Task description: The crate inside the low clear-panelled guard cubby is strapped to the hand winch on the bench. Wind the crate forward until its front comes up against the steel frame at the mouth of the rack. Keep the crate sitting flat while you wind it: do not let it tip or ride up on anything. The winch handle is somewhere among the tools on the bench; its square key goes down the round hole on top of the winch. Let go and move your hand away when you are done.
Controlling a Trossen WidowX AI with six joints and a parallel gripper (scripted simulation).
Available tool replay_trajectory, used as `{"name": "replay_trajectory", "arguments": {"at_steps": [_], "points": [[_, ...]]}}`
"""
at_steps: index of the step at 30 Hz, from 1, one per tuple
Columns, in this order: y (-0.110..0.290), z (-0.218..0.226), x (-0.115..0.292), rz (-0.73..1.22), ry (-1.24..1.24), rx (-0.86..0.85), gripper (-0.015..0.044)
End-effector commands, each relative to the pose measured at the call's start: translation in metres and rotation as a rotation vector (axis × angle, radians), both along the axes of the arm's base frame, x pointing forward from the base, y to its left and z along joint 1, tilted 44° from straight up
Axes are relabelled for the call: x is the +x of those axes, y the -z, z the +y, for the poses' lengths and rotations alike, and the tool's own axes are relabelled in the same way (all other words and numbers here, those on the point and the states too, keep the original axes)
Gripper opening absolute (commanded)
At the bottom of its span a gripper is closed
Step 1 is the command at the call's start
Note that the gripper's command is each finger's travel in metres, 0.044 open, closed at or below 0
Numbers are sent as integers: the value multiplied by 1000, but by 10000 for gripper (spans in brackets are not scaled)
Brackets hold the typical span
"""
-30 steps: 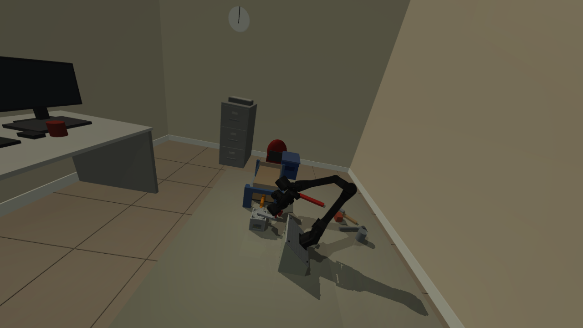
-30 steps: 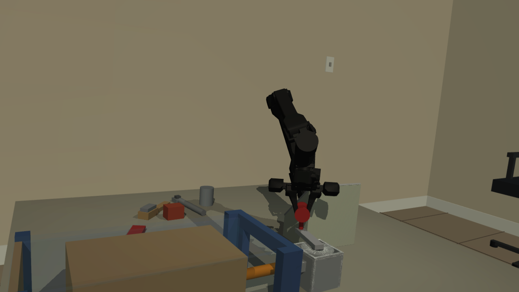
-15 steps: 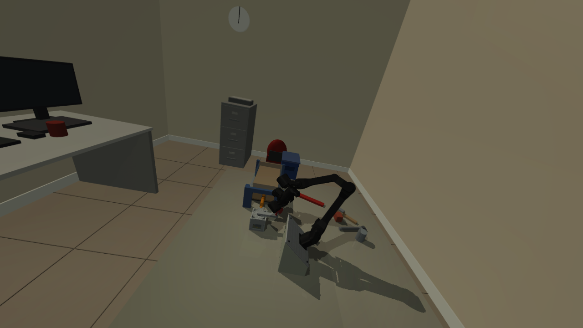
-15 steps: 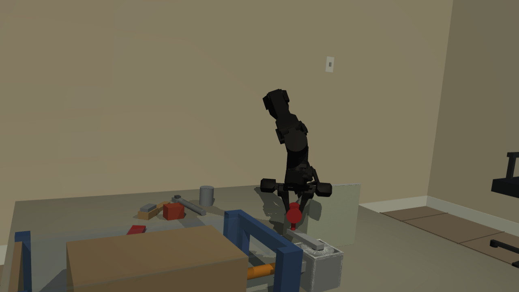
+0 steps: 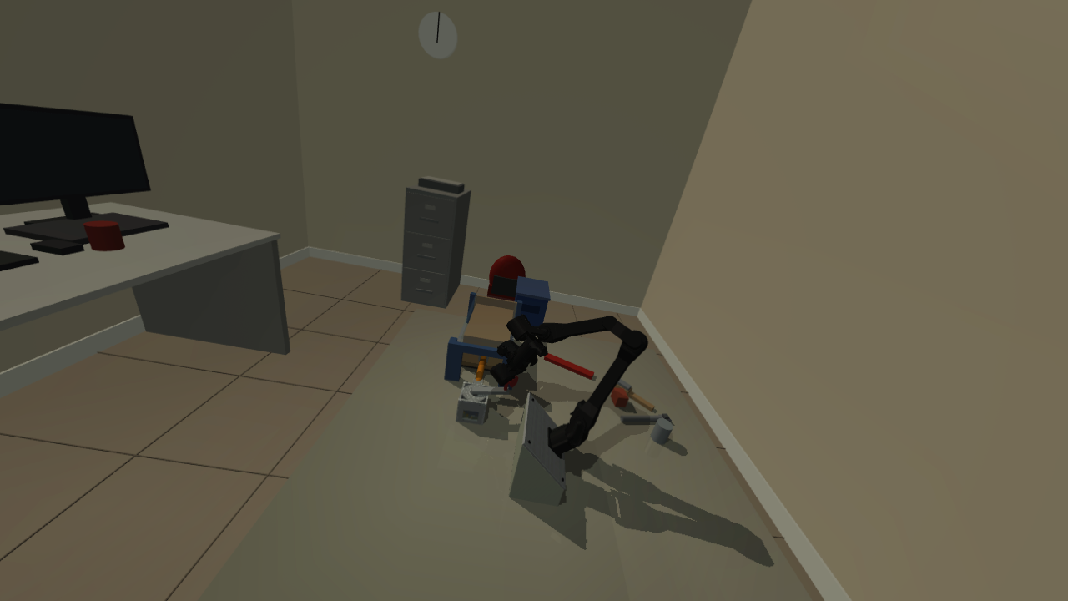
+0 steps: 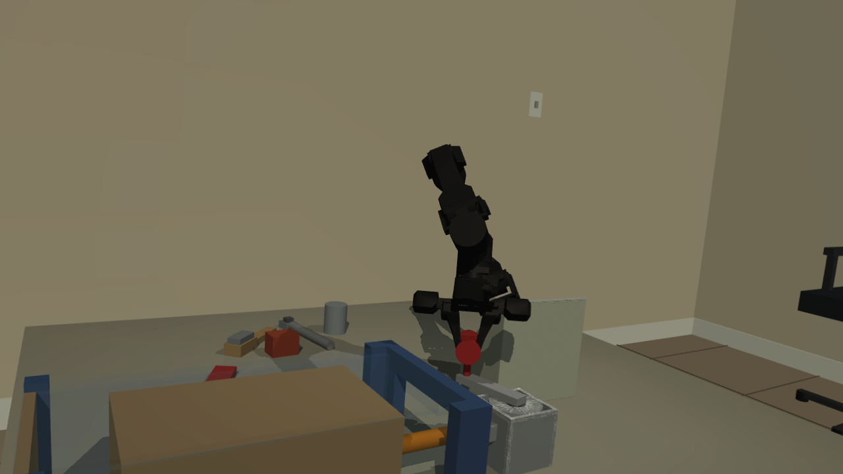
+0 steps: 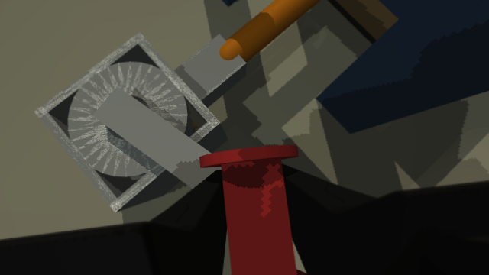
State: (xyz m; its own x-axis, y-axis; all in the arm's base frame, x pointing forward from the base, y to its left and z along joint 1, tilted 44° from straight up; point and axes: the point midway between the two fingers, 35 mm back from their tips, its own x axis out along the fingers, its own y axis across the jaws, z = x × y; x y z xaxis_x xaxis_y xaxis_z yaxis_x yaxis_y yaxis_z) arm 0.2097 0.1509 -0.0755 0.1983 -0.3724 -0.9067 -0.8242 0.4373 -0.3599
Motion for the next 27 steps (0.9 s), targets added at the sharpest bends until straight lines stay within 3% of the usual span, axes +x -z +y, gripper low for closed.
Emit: {"name": "replay_trajectory", "arguments": {"at_steps": [1, 27], "points": [[5, 1, 15, -23, 5, -4, 0], [23, 19, 48, -25, 5, -3, 0]]}}
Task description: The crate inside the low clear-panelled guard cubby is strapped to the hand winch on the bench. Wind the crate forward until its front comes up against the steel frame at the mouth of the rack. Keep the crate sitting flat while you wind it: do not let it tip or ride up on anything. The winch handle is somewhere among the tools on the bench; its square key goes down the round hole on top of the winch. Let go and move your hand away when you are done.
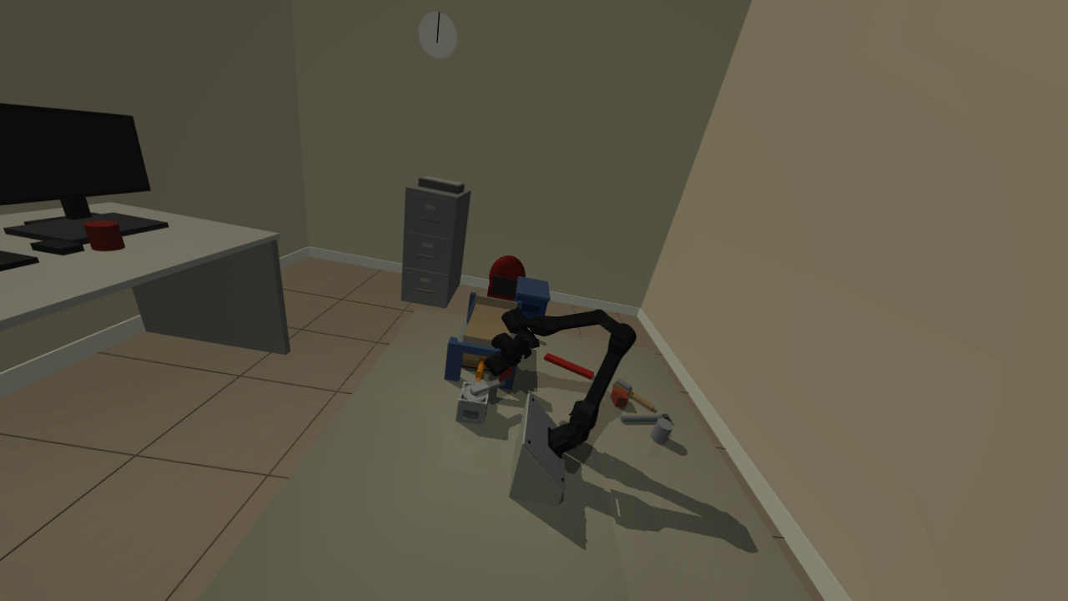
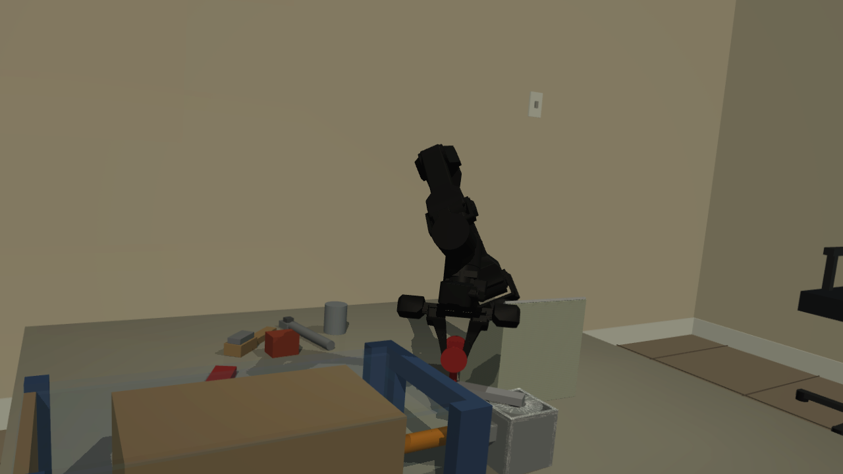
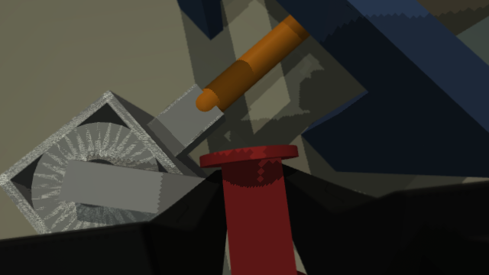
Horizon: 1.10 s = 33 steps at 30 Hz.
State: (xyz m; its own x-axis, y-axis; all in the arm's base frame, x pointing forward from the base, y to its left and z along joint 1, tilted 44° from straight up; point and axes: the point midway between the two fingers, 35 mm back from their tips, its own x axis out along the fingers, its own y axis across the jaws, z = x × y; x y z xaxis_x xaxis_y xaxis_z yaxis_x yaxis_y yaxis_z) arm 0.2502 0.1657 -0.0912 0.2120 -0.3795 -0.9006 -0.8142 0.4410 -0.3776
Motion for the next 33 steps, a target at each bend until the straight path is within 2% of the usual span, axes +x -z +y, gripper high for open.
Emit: {"name": "replay_trajectory", "arguments": {"at_steps": [1, 33], "points": [[8, 5, 9, -7, -2, 3, 0], [39, 39, 30, -9, -2, 6, 0]]}}
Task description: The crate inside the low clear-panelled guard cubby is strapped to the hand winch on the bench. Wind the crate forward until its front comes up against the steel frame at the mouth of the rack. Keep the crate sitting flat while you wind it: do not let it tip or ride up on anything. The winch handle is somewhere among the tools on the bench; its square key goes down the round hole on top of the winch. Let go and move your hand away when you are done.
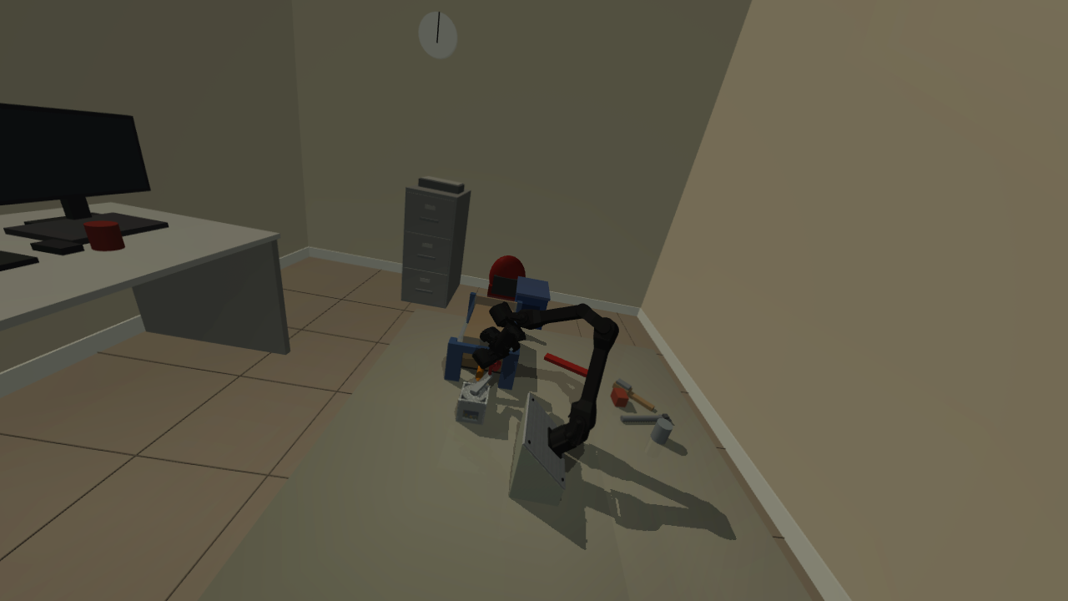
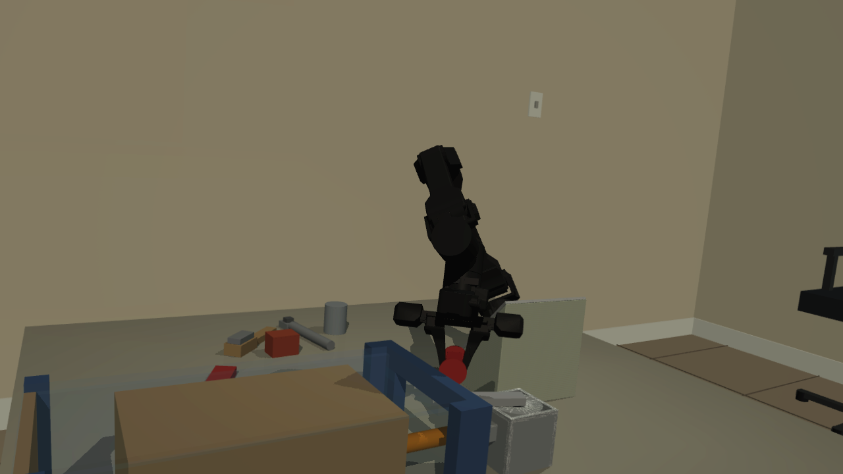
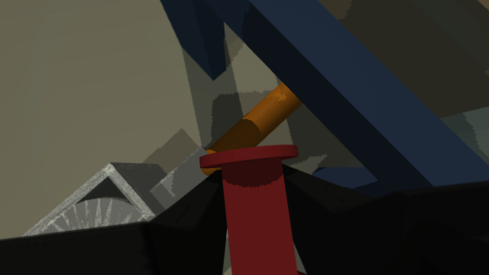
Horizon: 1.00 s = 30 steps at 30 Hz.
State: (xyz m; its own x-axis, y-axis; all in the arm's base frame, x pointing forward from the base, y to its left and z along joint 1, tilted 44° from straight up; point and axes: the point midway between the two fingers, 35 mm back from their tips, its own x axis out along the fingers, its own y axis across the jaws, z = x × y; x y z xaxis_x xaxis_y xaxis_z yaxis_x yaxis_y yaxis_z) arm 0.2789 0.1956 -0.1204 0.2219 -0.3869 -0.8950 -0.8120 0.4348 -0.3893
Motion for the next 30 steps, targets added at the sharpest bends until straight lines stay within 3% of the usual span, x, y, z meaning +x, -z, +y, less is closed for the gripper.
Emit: {"name": "replay_trajectory", "arguments": {"at_steps": [1, 30], "points": [[11, 10, 2, 0, 1, 15, 0], [42, 45, -2, 0, 1, 19, 0]]}}
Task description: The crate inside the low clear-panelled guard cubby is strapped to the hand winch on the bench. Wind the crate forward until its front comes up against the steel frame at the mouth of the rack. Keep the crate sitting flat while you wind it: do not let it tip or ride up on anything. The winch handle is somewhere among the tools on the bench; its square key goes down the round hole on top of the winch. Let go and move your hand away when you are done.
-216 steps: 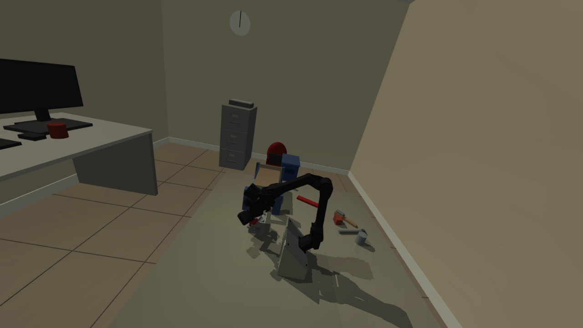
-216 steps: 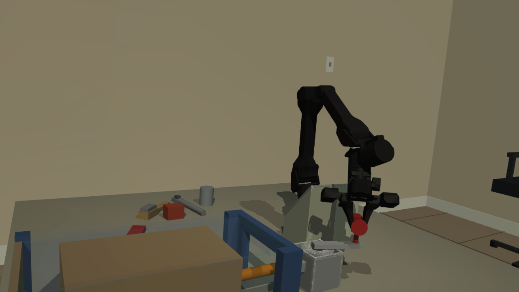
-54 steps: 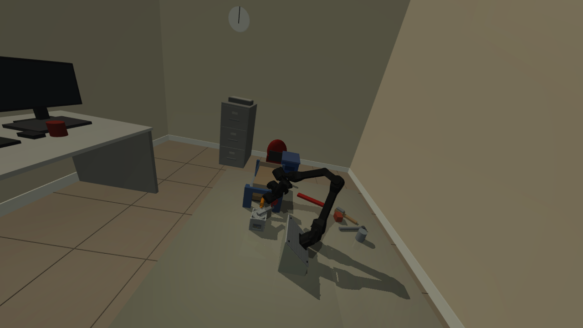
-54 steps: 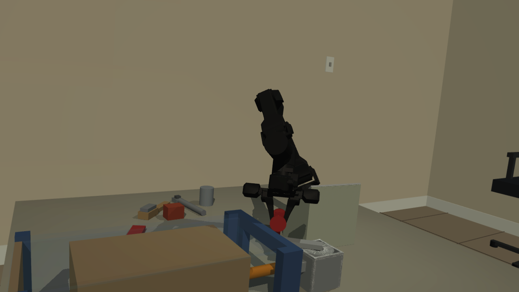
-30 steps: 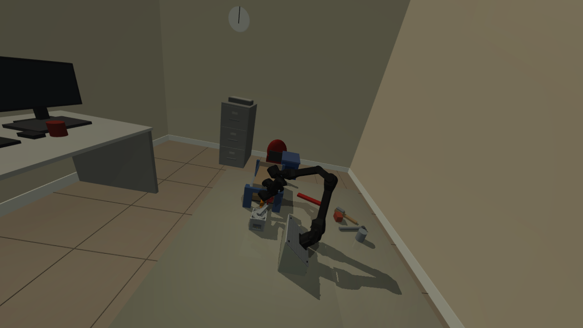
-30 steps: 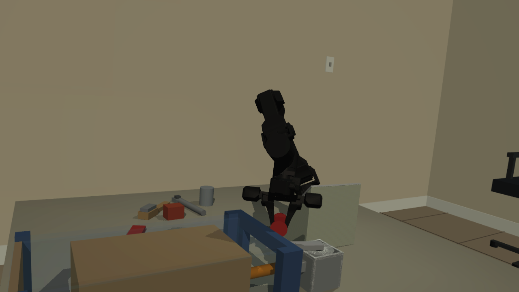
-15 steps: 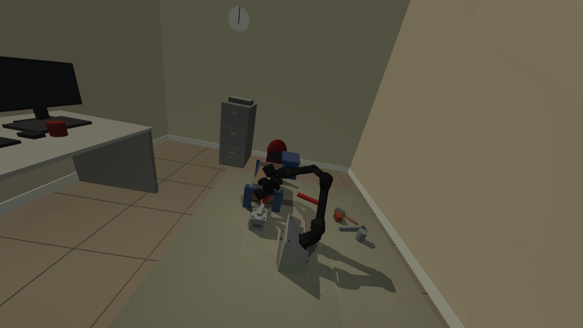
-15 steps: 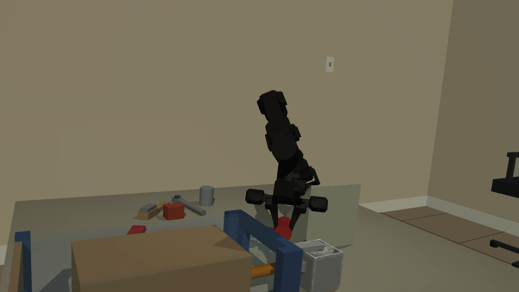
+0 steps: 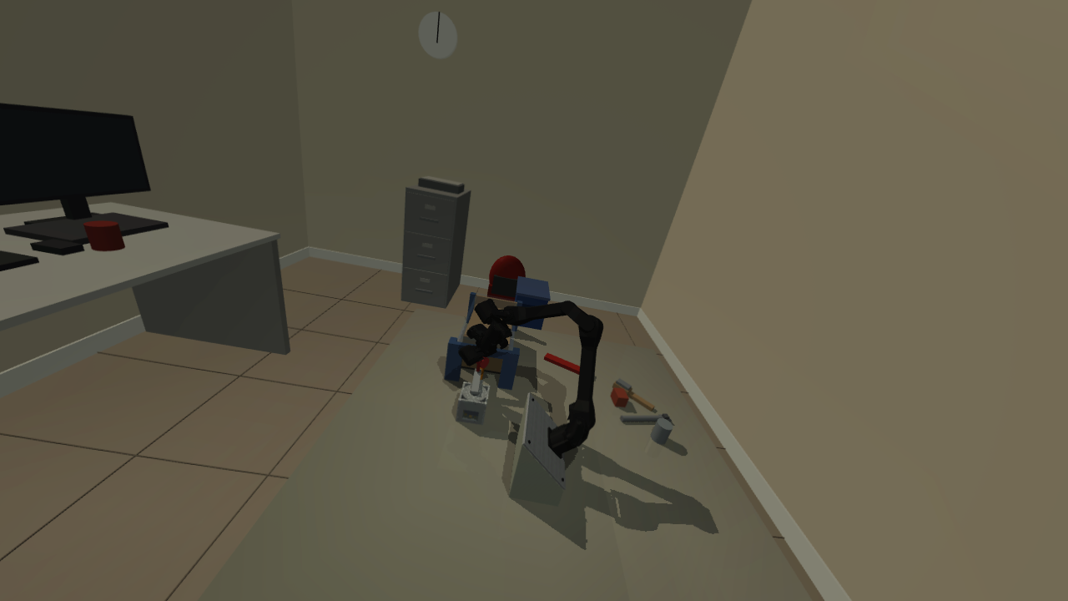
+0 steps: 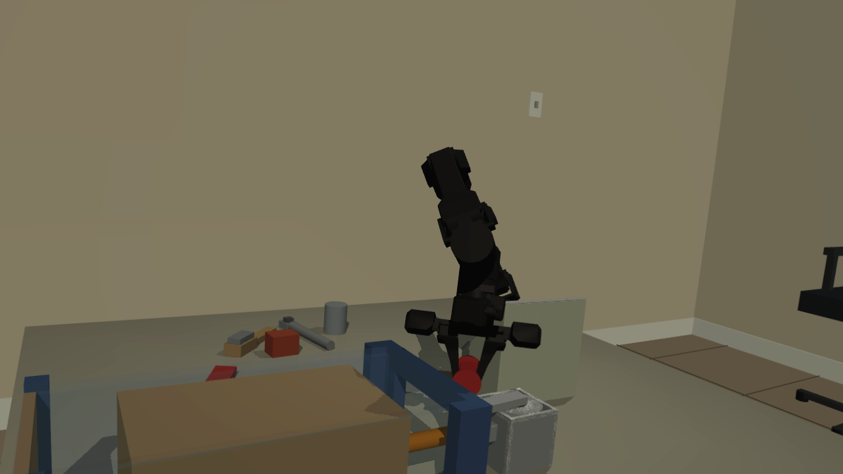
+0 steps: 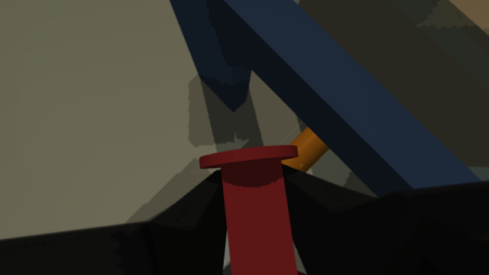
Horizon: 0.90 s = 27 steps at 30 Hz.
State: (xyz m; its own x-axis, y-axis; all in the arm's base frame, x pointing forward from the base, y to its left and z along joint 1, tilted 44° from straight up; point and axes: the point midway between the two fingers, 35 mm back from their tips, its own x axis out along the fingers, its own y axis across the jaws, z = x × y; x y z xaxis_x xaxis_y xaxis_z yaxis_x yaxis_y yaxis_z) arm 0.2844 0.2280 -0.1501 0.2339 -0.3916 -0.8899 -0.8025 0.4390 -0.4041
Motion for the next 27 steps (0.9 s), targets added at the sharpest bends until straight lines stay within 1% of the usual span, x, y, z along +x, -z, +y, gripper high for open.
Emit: {"name": "replay_trajectory", "arguments": {"at_steps": [1, 27], "points": [[13, 13, -7, 16, -6, 23, 0], [36, 41, -29, 17, -6, 26, 0]]}}
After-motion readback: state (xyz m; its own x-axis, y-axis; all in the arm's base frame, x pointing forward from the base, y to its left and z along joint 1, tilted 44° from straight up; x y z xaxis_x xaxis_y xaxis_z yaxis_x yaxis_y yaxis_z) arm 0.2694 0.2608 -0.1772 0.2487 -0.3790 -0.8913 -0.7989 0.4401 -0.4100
